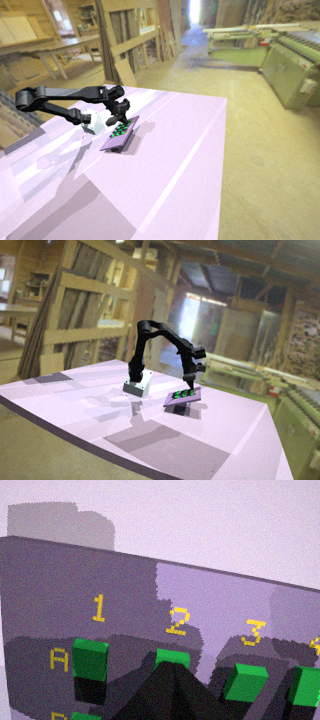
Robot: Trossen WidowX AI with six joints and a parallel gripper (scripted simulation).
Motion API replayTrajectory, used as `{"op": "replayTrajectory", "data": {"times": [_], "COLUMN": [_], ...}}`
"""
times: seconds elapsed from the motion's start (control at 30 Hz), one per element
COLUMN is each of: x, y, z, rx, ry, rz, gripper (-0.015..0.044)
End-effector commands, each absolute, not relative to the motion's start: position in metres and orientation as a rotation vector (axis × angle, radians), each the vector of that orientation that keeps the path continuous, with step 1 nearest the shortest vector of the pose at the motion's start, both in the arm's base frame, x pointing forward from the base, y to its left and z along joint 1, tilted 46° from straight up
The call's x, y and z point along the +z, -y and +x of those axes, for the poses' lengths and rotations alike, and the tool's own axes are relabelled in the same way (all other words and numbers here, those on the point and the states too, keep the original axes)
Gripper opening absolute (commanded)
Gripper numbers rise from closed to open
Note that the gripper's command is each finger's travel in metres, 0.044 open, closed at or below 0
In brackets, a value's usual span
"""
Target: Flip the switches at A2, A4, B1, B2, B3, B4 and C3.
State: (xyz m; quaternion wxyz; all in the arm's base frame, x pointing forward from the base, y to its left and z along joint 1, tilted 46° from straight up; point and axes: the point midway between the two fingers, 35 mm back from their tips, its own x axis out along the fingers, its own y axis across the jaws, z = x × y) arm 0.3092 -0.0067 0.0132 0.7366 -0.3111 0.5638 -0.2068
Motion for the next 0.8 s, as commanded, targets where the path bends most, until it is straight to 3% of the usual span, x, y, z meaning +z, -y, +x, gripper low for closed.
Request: {"op": "replayTrajectory", "data": {"times": [0.0,0.3,0.53,0.77], "x": [0.012,0.011,0.056,0.082], "y": [0.008,0.009,-0.034,-0.003], "z": [0.309,0.309,0.288,0.282], "rx": [-0.455,-0.455,-0.442,-0.441], "ry": [-1.241,-1.241,-1.219,-1.221], "rz": [-0.69,-0.69,-0.693,-0.693], "gripper": [0.0,0.0,0.0,0.0]}}
